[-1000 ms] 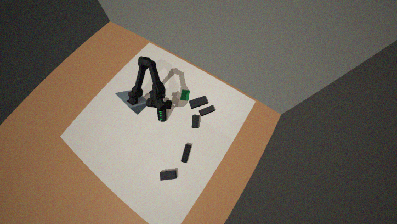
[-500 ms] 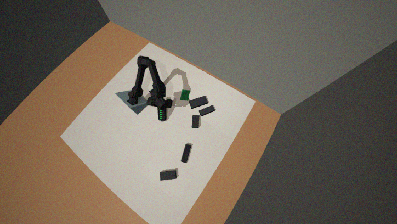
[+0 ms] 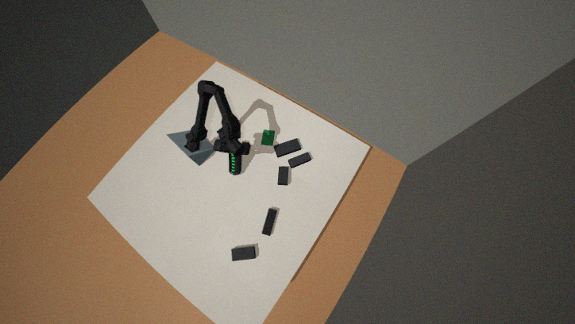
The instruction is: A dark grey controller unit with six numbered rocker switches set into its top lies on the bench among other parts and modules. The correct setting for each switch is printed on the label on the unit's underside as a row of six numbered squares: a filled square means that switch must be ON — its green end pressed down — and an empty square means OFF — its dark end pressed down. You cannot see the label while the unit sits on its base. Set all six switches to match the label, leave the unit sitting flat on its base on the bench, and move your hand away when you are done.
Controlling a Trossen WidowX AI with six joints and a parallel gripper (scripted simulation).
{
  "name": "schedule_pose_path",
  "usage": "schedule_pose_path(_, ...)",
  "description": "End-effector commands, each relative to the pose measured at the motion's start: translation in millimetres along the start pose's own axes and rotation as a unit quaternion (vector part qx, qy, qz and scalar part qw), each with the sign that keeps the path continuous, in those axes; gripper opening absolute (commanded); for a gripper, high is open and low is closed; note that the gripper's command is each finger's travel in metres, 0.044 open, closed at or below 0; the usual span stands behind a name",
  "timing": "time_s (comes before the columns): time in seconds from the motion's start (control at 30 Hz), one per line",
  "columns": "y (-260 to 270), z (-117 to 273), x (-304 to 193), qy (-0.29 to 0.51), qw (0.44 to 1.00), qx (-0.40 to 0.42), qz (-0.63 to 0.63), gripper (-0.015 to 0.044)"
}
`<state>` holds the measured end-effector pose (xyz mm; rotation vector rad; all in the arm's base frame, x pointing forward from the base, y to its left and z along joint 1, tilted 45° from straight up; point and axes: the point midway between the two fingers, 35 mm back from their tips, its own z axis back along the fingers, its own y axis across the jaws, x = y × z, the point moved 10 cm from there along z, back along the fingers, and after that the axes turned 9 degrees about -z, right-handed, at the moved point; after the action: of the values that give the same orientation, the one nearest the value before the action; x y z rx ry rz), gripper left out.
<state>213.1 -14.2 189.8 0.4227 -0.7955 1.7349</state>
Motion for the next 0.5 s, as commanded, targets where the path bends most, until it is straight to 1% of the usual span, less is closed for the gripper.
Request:
schedule_pose_path(0.0, 2.1, -5.1, 1.2, 0.0, 1.0, 0.006, -0.003, 0.0338)
schedule_pose_path(0.47, 3.5, -11.2, 10.0, -0.001, 1.0, 0.006, -0.003, 0.0338)
